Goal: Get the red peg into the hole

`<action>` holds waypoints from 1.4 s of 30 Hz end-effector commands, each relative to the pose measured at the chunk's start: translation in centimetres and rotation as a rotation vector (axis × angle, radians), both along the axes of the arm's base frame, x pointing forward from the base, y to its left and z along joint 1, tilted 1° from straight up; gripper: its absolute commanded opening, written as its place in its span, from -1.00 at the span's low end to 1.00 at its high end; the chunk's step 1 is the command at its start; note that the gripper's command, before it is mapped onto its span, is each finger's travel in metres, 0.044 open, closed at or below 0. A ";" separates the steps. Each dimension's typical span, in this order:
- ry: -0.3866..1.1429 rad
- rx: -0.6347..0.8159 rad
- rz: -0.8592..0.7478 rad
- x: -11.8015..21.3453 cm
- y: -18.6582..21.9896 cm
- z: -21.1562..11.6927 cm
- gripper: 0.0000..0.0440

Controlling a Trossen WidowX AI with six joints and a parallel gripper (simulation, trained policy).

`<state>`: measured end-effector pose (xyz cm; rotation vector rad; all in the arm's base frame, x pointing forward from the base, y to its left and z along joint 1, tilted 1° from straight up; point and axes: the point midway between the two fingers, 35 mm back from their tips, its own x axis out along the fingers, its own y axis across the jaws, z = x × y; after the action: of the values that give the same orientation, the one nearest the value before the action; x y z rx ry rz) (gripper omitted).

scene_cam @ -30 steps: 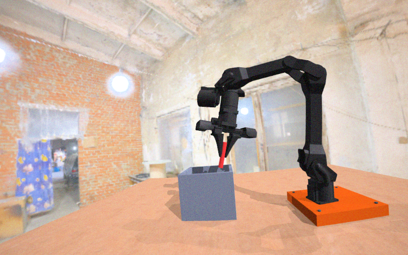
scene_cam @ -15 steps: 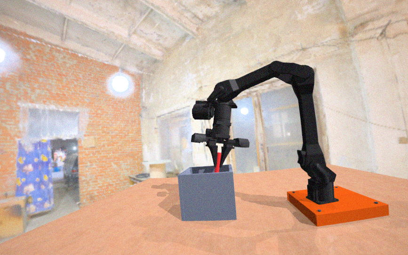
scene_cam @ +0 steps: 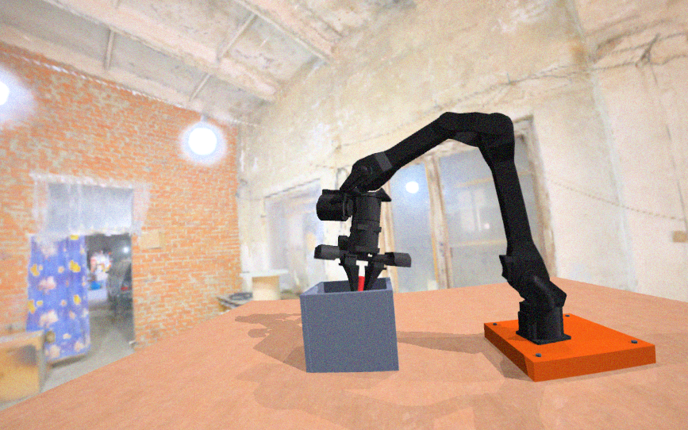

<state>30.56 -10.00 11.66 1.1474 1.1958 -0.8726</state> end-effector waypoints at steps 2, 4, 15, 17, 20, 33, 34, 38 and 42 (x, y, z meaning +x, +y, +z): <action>0.005 0.008 0.028 0.4 0.1 -1.1 -1.00; 0.006 0.009 0.040 0.6 0.1 -1.6 -1.00; 0.042 0.007 0.090 0.9 0.0 -3.9 -0.51; 0.052 0.011 0.093 0.9 0.0 -4.0 -0.38; 0.063 0.018 0.095 0.7 -0.3 -3.6 -0.38; 0.004 0.067 0.090 1.8 -1.5 -1.5 -0.37; -0.005 0.071 0.091 1.9 -1.5 -1.3 -0.36; -0.044 0.093 0.092 2.5 -1.7 -0.2 -0.24; -0.086 0.123 0.092 3.0 -1.8 1.0 -0.16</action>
<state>33.21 -11.69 11.83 1.1914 1.2506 -0.7082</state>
